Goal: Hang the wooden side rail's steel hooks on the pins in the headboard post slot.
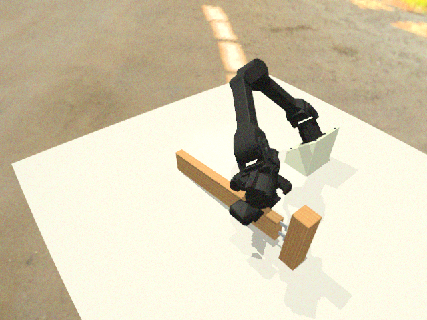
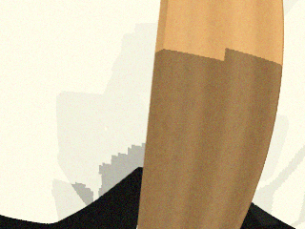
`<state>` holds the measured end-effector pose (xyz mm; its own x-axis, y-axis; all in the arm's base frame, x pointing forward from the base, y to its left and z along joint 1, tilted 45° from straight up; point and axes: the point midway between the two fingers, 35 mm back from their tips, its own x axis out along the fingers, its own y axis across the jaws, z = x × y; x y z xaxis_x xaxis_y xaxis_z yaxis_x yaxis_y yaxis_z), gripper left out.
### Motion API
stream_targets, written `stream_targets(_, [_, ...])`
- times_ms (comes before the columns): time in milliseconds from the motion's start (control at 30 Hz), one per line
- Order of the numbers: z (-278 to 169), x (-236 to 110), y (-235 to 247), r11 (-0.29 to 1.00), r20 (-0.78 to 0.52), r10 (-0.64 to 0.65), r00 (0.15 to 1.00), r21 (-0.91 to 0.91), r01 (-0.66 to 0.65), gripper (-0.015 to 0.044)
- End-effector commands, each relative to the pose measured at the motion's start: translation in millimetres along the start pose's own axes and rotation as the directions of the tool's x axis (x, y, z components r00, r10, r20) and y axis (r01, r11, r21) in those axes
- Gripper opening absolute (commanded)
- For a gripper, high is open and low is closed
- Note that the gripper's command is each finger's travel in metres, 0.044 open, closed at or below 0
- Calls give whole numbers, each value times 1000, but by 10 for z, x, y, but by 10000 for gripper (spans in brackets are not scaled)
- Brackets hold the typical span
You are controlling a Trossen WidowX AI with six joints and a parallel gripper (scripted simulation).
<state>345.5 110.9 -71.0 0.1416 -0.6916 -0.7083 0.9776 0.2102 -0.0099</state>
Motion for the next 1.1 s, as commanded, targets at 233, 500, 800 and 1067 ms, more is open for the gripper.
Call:
stream_targets(233, [-44, -58, 33, 1000, -5, 14, 1000, 0, -14, 0])
stream_targets(500, [-53, -58, 32, 1000, -5, 14, 1000, 0, -14, 0])
stream_targets(800, [-63, -48, 22, 1000, -5, 14, 1000, 0, -14, 0])
stream_targets(1067, [-73, -39, 14, 1000, -5, 14, 1000, 0, -14, 0])
